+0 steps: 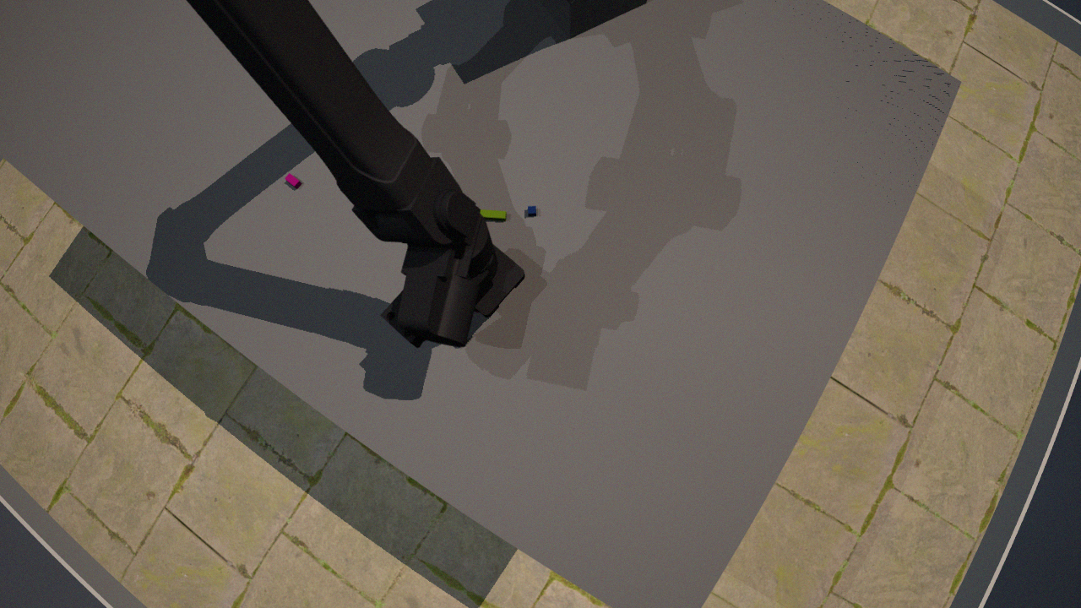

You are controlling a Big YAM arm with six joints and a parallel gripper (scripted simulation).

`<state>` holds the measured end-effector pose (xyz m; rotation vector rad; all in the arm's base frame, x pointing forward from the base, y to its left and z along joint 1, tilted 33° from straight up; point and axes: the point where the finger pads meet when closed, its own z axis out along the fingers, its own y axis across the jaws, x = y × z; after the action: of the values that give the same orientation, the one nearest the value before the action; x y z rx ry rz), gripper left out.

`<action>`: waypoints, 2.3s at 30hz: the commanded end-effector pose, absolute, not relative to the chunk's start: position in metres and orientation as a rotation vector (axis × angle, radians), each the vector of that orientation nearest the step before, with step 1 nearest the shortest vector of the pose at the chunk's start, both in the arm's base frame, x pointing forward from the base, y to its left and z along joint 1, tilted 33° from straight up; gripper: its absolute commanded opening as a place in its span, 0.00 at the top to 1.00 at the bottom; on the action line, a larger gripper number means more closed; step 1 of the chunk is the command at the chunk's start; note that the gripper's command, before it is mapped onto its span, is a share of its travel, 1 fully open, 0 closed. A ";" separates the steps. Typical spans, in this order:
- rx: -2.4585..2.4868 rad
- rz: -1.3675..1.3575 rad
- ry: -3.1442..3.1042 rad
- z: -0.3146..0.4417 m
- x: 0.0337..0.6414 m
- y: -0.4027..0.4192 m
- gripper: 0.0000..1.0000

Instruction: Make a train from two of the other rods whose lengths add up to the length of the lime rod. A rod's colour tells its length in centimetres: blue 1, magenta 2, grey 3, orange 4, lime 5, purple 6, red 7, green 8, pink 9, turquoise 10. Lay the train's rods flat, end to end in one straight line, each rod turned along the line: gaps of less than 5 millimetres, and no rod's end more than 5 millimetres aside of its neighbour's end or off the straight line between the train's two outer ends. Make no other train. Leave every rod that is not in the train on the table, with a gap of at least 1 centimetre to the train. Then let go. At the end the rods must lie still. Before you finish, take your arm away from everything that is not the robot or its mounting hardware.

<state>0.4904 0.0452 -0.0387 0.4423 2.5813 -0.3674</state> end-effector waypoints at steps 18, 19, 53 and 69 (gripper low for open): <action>0.446 -0.359 2.567 -0.036 0.500 0.043 0.97; 0.446 -0.359 2.567 -0.036 0.500 0.043 0.97; 0.434 -0.345 2.561 0.028 0.465 0.076 0.97; 0.468 -0.352 2.560 0.052 0.456 0.077 0.97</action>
<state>0.4489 0.0789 0.0447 0.4352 2.5842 -0.3668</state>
